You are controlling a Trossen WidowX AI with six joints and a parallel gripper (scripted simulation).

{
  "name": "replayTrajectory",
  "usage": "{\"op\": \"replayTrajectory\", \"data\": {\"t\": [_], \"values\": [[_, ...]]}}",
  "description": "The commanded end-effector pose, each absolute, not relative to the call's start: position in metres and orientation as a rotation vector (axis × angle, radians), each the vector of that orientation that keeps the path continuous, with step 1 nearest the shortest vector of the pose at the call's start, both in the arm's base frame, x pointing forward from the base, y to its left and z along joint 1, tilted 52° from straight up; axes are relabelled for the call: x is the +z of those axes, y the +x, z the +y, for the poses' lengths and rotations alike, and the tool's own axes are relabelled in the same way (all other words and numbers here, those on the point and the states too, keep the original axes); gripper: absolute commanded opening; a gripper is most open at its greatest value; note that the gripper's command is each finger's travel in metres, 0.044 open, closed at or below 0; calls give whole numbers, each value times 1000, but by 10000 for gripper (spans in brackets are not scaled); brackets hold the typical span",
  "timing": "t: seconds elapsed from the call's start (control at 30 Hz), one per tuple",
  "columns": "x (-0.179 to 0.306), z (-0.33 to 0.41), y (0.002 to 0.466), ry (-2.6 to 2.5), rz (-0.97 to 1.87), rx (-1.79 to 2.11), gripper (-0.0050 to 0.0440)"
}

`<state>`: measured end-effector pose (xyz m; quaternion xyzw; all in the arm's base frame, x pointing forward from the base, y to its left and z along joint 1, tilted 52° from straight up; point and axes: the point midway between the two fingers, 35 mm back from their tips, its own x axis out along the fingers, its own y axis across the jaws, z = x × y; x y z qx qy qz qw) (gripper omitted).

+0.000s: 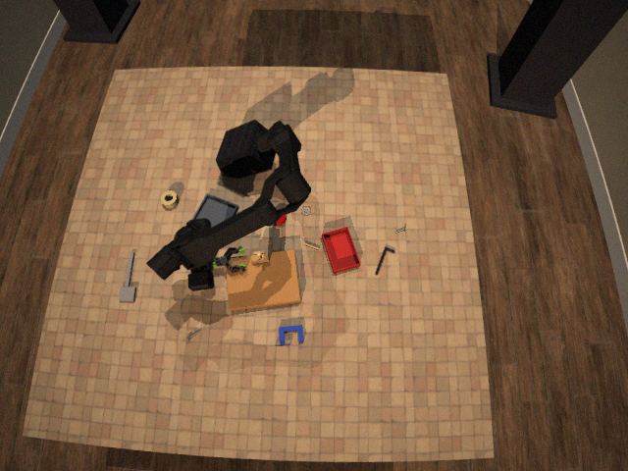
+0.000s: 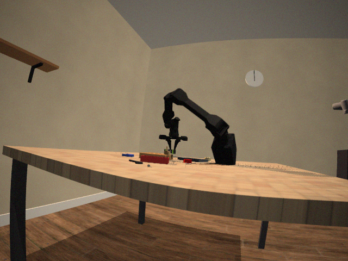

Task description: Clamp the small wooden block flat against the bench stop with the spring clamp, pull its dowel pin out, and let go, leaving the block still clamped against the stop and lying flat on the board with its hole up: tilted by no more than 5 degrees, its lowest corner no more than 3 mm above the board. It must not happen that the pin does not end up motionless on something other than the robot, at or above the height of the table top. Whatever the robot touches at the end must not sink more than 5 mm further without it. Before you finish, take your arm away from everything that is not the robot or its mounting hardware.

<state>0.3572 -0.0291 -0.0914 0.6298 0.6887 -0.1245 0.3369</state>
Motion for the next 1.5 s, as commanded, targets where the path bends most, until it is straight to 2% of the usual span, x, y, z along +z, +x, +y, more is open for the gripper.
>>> {"op": "replayTrajectory", "data": {"t": [0.0,1.47], "values": [[-93,-27,357,1650,1797,-327,0],[-75,-13,349,1660,1797,-325,0]]}}
